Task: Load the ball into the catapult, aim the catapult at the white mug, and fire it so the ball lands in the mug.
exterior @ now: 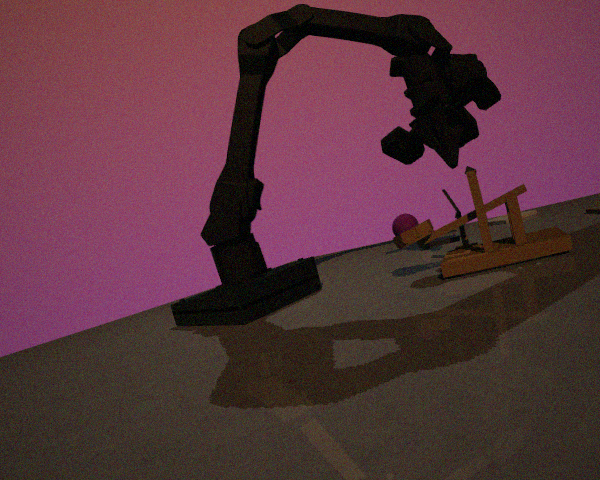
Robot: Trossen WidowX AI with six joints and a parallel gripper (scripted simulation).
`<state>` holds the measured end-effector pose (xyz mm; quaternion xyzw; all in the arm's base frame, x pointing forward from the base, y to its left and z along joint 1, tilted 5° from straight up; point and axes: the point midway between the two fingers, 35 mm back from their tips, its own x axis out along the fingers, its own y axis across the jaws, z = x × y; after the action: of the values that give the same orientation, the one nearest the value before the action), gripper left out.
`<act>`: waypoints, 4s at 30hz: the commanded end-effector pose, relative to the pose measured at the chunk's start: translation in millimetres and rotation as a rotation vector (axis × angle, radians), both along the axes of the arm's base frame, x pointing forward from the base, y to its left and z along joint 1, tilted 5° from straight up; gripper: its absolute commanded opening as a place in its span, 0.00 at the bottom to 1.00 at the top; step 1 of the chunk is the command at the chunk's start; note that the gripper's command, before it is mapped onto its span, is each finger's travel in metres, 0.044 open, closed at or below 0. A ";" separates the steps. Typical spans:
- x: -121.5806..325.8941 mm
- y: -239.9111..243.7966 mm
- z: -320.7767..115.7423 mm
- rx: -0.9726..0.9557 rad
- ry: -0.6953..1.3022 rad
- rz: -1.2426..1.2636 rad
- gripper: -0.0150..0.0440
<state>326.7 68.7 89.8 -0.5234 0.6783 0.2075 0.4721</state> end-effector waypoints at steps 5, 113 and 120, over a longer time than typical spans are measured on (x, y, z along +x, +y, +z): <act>-30.0 -1.8 3.7 -0.121 0.160 0.169 0.25; -26.9 44.1 -5.3 -0.108 0.142 0.259 0.65; -1.9 40.4 -5.3 0.000 0.010 0.098 0.97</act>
<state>315.0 110.8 85.4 -0.5818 0.6507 0.2458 0.4215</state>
